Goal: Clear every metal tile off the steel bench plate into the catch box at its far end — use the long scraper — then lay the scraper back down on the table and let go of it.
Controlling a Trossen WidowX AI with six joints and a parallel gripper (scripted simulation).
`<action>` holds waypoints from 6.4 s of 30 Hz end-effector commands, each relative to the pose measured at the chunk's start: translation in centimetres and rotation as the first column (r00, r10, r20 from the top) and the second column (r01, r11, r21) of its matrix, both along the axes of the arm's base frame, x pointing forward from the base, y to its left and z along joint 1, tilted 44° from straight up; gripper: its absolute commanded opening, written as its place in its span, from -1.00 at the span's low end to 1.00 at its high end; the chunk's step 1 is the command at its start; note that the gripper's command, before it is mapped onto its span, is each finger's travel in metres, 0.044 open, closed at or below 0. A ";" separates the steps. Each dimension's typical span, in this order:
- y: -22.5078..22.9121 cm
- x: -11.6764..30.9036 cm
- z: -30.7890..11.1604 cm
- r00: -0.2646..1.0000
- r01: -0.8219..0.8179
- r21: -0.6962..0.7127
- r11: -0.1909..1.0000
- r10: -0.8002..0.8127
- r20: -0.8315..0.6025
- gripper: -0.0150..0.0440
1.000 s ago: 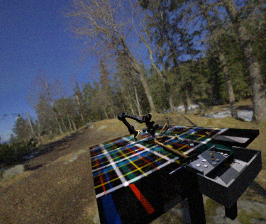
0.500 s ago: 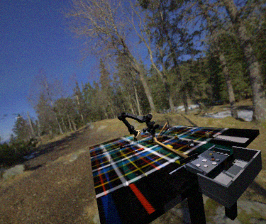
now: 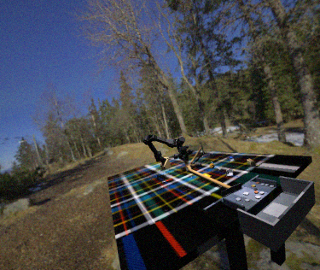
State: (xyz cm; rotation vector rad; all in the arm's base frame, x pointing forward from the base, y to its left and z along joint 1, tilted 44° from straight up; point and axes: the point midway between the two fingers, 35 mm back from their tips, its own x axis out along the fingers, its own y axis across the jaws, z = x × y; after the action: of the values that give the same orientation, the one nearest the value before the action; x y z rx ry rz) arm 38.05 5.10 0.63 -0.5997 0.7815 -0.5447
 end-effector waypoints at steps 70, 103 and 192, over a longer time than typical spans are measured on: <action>2.2 -6.2 -1.3 0.991 -0.089 0.023 0.996 0.091 -0.099 -0.49; 0.9 -10.5 -0.2 0.990 -0.091 0.021 0.996 0.093 -0.105 -0.49; -6.0 -10.8 6.4 0.988 -0.101 0.020 0.995 0.103 -0.114 -0.49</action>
State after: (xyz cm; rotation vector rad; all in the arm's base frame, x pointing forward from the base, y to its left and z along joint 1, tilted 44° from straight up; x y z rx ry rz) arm 26.77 -0.99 6.65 -0.6700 0.8692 -0.4112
